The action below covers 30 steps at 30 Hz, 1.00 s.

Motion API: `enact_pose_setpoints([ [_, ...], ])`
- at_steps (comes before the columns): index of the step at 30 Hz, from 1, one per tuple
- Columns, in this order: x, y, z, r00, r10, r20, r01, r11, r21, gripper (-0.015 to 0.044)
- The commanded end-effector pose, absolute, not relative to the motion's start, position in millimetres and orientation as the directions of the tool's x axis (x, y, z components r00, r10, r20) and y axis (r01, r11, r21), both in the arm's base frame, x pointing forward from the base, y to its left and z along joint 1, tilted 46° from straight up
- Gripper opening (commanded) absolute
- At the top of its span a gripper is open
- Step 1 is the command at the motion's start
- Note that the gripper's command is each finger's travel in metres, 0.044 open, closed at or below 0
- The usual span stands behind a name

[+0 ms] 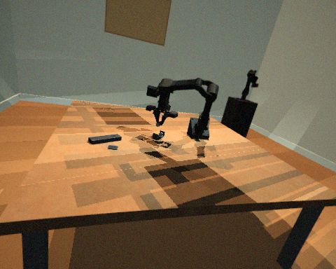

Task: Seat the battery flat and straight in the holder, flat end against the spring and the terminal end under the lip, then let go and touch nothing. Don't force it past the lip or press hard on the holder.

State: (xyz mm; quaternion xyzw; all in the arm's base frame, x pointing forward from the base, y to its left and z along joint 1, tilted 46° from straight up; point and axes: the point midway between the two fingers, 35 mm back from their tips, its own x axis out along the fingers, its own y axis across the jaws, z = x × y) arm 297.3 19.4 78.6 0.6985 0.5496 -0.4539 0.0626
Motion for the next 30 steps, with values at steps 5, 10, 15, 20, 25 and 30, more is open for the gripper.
enact_pose_setpoints([
  [5,293,24,83,-0.013,0.715,-0.699,0.782,-0.429,-0.452,0.0078],
  [10,296,32,75,0.034,0.747,-0.664,0.780,-0.435,-0.449,0.0078],
  [15,297,41,68,0.082,0.780,-0.621,0.782,-0.437,-0.445,0.0078],
  [20,297,50,62,0.126,0.810,-0.573,0.785,-0.434,-0.441,0.0078],
  [25,296,56,59,0.152,0.830,-0.536,0.789,-0.429,-0.441,0.0078],
  [30,296,56,56,0.166,0.837,-0.522,0.787,-0.431,-0.440,0.0078],
])
